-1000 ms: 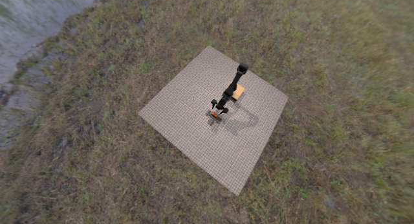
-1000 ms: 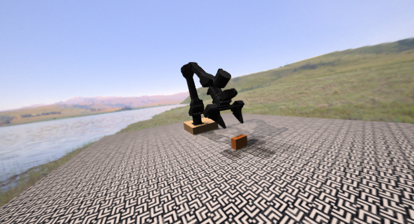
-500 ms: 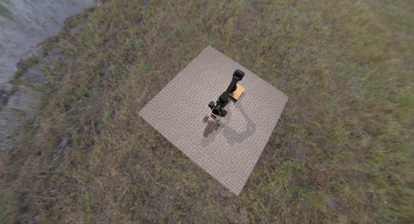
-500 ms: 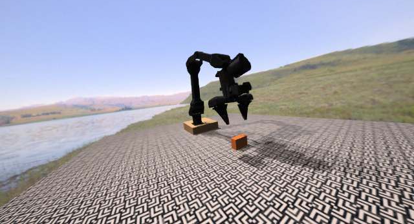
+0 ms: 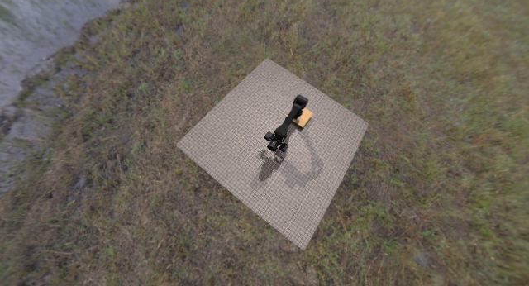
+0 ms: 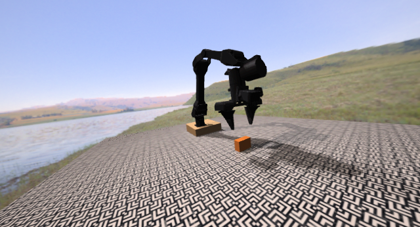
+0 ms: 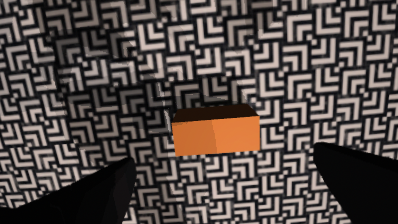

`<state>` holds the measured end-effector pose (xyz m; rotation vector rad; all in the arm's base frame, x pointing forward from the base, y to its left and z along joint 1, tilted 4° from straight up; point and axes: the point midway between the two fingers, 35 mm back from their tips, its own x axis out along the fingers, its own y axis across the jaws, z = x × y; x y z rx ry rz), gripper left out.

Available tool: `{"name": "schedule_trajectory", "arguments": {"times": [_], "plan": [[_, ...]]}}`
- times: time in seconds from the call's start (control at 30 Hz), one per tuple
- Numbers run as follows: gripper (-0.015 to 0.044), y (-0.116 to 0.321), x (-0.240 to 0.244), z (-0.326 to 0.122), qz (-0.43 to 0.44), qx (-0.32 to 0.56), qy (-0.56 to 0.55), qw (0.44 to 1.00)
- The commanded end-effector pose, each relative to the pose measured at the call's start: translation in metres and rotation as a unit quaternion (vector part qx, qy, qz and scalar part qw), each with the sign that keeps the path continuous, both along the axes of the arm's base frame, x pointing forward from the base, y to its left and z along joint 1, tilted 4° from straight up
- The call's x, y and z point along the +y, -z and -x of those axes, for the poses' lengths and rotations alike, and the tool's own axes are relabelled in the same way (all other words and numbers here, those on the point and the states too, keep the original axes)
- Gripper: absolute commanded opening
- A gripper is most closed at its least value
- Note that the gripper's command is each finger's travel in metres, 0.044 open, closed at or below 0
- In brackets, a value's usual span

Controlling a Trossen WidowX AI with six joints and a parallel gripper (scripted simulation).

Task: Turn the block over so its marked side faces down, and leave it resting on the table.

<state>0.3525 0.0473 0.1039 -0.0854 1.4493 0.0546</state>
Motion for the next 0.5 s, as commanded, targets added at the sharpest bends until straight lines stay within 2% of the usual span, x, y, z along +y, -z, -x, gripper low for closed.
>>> {"name": "schedule_trajectory", "arguments": {"times": [0.0,0.47], "plan": [[0.0440,0.016,-0.001,0.003,0.000,0.013,-0.001,1.000],[0.0440,0.037,-0.001,0.001,0.000,0.013,-0.001,1.000]]}}
